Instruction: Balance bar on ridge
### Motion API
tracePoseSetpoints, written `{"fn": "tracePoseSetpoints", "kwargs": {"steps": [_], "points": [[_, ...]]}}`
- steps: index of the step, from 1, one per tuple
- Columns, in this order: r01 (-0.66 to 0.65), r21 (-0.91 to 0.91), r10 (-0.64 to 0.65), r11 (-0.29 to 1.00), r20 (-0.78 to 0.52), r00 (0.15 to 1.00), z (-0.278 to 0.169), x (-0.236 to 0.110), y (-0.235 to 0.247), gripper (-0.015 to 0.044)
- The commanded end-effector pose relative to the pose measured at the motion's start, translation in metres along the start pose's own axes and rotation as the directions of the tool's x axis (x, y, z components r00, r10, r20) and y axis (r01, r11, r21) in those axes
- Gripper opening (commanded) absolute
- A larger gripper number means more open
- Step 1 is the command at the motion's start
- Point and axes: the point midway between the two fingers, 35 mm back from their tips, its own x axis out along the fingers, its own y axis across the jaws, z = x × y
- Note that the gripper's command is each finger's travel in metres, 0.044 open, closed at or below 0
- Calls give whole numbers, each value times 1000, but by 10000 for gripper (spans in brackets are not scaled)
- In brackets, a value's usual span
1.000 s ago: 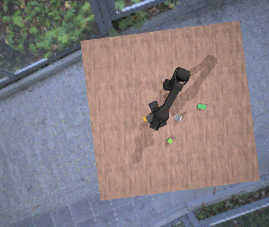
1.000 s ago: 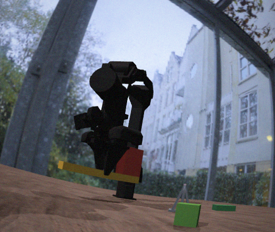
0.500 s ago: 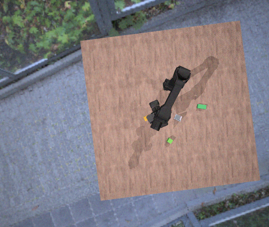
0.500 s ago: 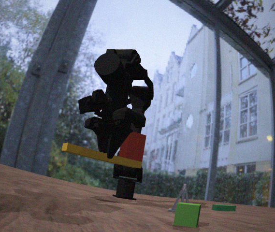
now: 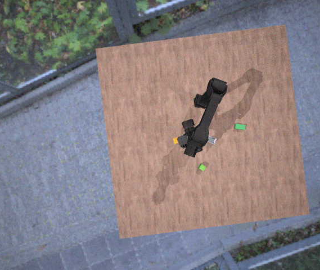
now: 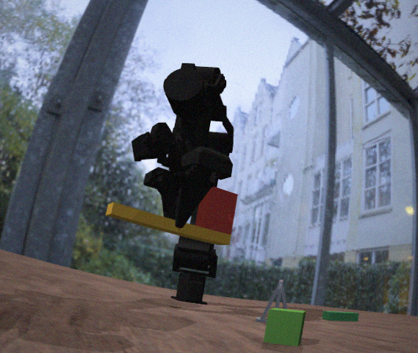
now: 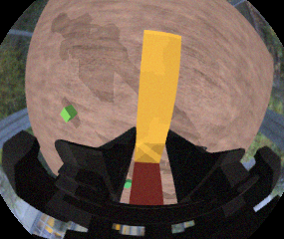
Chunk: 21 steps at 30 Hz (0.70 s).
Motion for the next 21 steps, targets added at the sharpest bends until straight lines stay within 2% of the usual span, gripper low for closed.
{"fn": "tracePoseSetpoints", "kwargs": {"steps": [1, 21], "points": [[-3, 64, 3, 998, 2, 1000, -7, -2, 10, 0], [-4, 430, 6, 903, -3, 1000, -68, -3, 54, 0]]}}
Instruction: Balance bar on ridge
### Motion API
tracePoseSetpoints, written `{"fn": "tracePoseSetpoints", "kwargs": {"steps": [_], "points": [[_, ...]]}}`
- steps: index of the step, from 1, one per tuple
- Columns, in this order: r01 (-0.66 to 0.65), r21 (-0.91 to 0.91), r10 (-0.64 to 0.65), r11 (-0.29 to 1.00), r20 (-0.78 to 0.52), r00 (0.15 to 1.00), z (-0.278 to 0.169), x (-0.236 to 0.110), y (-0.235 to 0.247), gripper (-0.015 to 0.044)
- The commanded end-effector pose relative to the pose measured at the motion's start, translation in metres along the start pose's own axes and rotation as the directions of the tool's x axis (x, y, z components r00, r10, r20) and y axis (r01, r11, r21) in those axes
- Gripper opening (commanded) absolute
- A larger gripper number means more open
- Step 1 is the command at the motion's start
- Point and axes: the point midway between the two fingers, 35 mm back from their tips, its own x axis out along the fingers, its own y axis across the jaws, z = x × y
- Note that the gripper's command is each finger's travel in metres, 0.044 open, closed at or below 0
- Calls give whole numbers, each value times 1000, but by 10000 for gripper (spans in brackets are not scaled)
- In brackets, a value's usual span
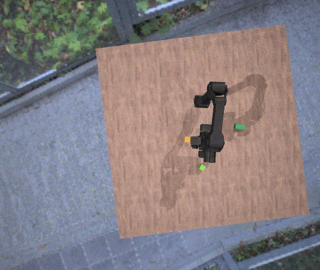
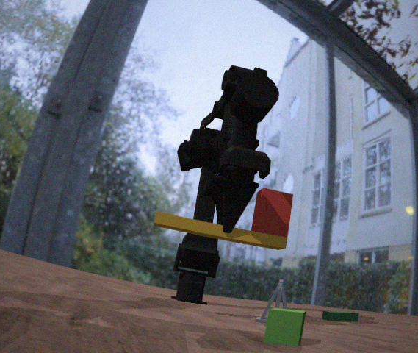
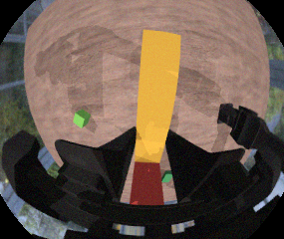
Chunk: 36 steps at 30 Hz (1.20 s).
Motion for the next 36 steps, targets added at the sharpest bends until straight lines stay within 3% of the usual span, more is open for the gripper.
{"fn": "tracePoseSetpoints", "kwargs": {"steps": [1, 16, 36], "points": [[-1, 71, 1, 997, 0, 1000, -14, -1, 2, 0], [1, 328, 0, 945, -4, 1000, -67, -2, -11, 0], [2, 339, 0, 941, -5, 1000, -71, 23, -14, 0]]}}
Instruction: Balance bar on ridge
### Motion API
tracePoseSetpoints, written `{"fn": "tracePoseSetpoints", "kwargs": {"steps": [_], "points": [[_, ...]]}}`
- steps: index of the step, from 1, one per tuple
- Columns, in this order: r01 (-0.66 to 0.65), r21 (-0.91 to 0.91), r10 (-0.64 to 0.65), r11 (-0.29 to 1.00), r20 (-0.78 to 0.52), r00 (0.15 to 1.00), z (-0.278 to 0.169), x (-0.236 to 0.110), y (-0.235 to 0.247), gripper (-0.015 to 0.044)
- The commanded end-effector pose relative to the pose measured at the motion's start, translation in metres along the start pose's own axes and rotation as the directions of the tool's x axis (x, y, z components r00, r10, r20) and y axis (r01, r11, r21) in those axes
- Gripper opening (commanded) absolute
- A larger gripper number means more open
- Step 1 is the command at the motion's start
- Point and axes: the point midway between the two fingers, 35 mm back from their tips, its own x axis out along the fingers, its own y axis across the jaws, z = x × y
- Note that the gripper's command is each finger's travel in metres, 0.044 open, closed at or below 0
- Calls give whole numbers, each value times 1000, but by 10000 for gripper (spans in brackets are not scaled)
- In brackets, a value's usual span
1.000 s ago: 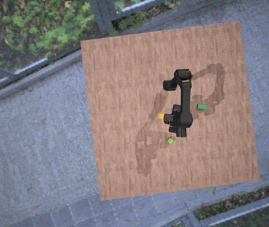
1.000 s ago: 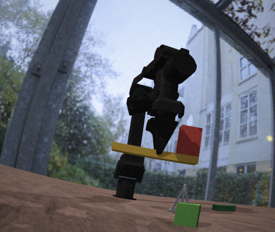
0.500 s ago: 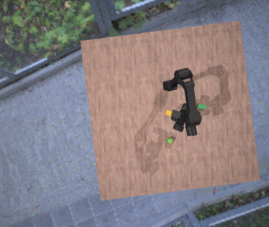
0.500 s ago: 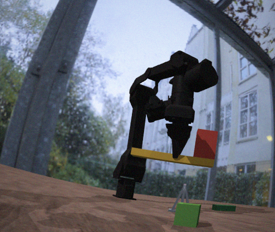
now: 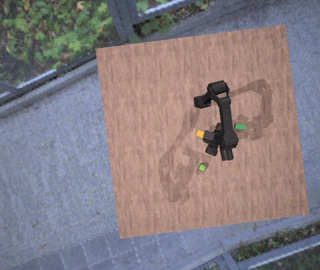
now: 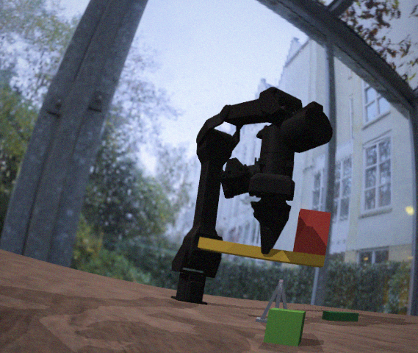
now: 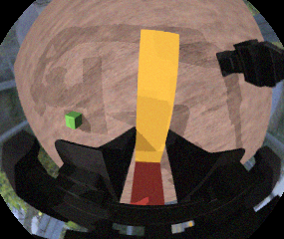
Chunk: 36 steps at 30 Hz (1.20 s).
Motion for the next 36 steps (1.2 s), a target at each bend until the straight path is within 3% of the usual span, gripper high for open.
{"fn": "tracePoseSetpoints", "kwargs": {"steps": [1, 12, 36], "points": [[-4, 6, 4, 1000, -6, 1000, 0, 5, 0, 0], [-4, 7, 4, 1000, -5, 1000, 1, 21, -1, 0], [-4, 7, 4, 1000, -5, 1000, 0, 23, -2, 0]]}}
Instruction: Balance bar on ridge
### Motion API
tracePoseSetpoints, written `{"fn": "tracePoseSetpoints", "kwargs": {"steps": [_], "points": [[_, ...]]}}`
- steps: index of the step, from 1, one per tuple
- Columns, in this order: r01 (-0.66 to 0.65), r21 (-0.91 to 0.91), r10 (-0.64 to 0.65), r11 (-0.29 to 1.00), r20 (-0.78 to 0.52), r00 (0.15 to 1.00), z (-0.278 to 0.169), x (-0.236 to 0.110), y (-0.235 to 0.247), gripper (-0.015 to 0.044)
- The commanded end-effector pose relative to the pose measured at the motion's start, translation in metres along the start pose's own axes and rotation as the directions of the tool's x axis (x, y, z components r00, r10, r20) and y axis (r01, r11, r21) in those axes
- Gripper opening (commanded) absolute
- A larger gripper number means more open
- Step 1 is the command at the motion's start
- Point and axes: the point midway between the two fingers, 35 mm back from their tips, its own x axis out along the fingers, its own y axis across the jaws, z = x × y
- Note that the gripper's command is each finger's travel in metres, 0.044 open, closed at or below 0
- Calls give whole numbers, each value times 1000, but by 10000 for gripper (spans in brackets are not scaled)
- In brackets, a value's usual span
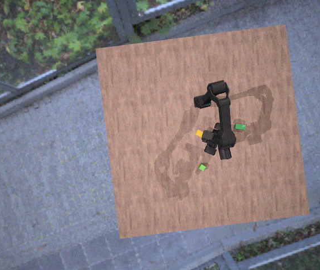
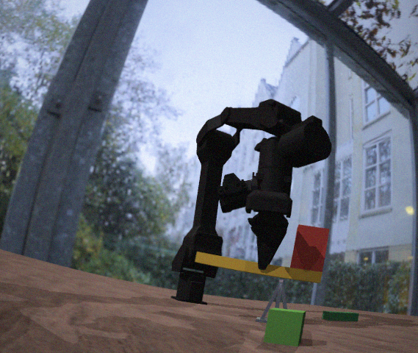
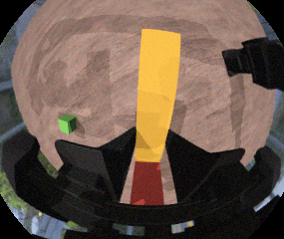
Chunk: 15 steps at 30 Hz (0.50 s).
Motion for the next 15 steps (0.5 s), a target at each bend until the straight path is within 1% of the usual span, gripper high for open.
{"fn": "tracePoseSetpoints", "kwargs": {"steps": [1, 15], "points": [[-4, 6, 4, 1000, -5, 1000, -1, -1, 0, 0], [-4, 6, 4, 1000, -5, 1000, -1, 1, 0, 0]]}}
